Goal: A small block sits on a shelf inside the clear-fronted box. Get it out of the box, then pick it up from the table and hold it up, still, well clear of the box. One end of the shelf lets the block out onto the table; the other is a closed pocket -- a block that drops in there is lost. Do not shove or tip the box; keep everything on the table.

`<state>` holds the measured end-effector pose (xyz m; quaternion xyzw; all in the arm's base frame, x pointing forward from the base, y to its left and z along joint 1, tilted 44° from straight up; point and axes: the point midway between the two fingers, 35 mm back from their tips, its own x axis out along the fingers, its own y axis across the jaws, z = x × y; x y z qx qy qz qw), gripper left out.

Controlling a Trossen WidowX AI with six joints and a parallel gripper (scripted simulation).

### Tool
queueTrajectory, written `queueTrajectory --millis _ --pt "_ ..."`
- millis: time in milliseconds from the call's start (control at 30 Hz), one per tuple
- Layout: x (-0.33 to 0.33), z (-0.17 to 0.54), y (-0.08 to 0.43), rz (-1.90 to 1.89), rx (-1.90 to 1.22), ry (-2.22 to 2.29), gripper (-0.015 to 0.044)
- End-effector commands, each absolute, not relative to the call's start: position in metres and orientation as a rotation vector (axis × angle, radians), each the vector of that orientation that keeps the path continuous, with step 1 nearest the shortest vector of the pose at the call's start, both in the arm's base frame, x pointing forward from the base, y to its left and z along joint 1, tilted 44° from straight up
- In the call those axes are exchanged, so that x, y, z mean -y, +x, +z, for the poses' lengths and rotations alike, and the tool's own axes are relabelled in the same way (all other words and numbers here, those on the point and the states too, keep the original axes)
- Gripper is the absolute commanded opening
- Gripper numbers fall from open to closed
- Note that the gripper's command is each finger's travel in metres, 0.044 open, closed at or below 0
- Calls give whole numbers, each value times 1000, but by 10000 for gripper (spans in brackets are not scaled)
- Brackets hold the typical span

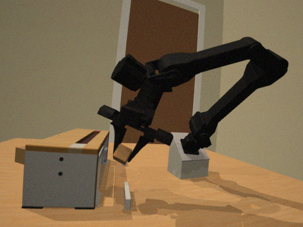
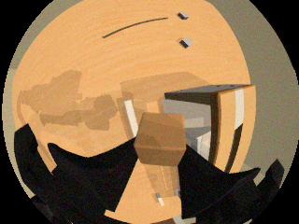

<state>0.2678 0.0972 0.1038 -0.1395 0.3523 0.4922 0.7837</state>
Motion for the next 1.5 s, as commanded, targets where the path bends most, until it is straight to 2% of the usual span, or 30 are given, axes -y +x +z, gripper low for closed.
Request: queueTrajectory --millis 0,1467 --pt "-93 106 266 992 -843 -141 0" --pt "-63 122 248 44 -1447 1451 0"
